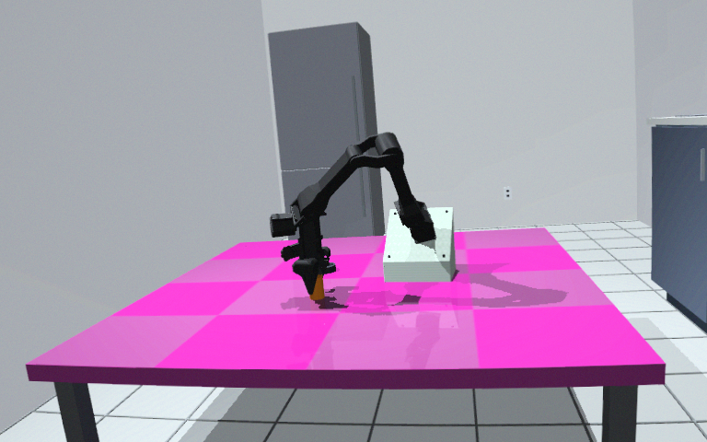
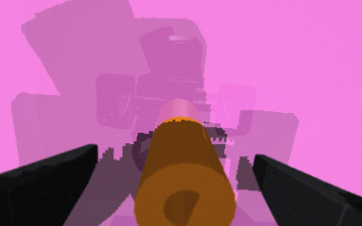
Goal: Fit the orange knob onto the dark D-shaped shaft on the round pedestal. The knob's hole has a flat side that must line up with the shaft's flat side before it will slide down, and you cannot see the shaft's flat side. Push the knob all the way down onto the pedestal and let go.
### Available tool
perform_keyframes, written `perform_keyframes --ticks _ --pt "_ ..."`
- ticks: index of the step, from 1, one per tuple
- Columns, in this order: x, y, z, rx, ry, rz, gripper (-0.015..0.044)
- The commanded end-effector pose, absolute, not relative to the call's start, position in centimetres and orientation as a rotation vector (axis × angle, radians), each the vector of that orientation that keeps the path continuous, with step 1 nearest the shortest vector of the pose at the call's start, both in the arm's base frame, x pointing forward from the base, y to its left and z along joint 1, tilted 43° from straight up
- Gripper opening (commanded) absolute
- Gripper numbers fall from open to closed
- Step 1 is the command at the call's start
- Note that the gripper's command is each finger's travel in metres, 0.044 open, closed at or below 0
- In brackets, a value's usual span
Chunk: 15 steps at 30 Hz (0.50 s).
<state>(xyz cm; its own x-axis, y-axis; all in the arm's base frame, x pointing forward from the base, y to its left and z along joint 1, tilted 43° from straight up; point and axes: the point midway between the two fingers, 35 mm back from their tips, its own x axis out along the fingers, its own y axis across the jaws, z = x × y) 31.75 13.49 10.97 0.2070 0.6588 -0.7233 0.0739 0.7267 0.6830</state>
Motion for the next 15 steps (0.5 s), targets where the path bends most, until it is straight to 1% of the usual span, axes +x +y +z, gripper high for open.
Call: perform_keyframes --ticks 1,6,15 --pt "31.68 14.05 9.99 0.684 1.332 0.448 0.044" --pt "31.72 14.42 9.61 0.686 1.332 0.448 0.044" --pt "31.72 14.42 9.61 0.686 1.332 0.448 0.0204"
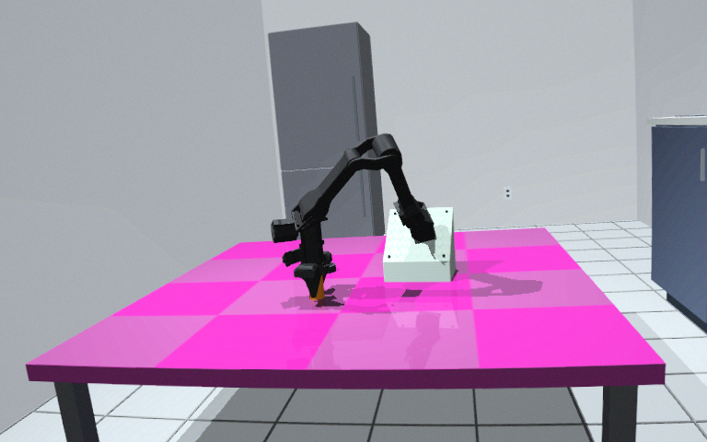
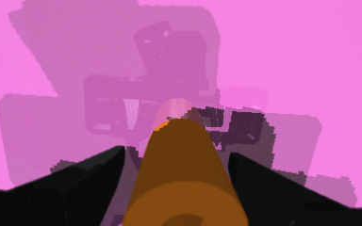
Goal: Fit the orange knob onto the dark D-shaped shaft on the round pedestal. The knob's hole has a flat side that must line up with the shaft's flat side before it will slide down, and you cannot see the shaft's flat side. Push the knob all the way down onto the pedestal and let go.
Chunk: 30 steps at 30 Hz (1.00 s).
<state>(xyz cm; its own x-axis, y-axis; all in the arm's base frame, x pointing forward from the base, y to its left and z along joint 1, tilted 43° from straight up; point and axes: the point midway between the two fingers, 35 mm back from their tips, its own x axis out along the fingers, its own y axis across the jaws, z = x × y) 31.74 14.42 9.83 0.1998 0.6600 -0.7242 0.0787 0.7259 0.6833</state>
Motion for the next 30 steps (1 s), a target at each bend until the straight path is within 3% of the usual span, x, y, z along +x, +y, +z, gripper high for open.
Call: perform_keyframes --ticks 1,8,13,30 --pt "31.7 14.4 9.6 0.686 1.332 0.448 0.0177" --pt "31.7 14.4 9.6 0.686 1.332 0.448 0.0131" --pt "31.8 13.2 10.6 0.68 1.334 0.444 0.0" --pt "29.4 5.4 18.6 0.677 1.336 0.441 0.0"
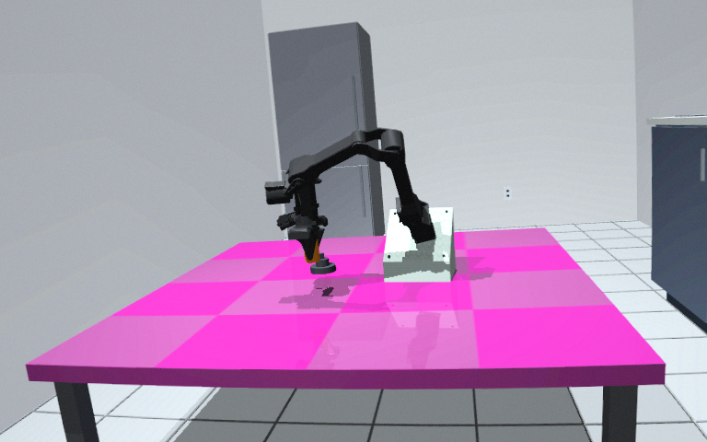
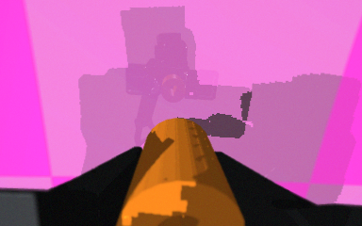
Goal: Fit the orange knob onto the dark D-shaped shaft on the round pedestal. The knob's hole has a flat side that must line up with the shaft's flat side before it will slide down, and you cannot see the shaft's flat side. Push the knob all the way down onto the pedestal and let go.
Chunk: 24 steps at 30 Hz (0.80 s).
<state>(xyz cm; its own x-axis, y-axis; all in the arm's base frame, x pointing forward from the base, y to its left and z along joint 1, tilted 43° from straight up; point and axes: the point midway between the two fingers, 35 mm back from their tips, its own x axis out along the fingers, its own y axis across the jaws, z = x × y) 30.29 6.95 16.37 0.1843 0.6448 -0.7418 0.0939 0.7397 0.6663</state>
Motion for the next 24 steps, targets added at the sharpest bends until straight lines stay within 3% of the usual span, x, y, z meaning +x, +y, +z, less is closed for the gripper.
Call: perform_keyframes --ticks 1,24 --pt "29.2 5.1 19.1 0.679 1.336 0.441 0.0" --pt "31.0 2.2 16.4 0.679 1.353 0.416 0.0"
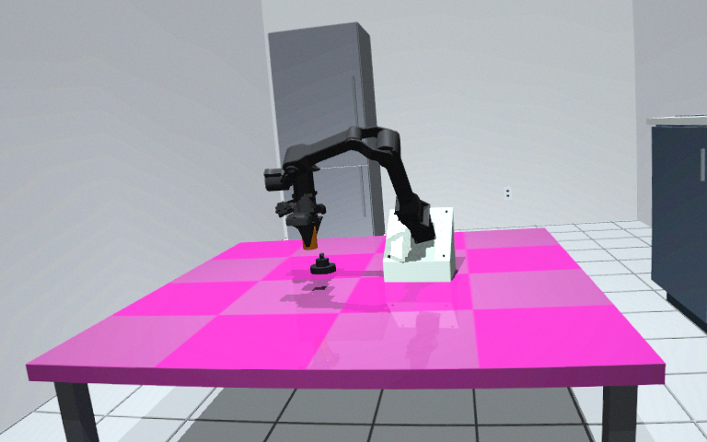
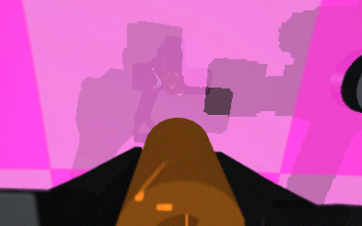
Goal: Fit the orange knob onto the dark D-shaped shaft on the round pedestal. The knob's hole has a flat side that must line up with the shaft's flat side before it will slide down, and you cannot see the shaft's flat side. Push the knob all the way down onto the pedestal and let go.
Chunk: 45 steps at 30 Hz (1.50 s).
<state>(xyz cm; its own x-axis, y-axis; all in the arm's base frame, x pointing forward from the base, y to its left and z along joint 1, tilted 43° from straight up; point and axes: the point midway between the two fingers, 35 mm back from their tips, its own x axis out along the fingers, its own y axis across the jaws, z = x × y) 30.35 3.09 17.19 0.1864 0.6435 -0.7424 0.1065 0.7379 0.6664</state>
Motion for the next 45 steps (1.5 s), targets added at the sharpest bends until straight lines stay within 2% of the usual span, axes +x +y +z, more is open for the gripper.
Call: perform_keyframes --ticks 1,45 --pt "31.1 2.0 16.2 0.679 1.353 0.416 0.0" --pt "33.9 -6.8 6.3 0.703 1.361 0.394 0.0"
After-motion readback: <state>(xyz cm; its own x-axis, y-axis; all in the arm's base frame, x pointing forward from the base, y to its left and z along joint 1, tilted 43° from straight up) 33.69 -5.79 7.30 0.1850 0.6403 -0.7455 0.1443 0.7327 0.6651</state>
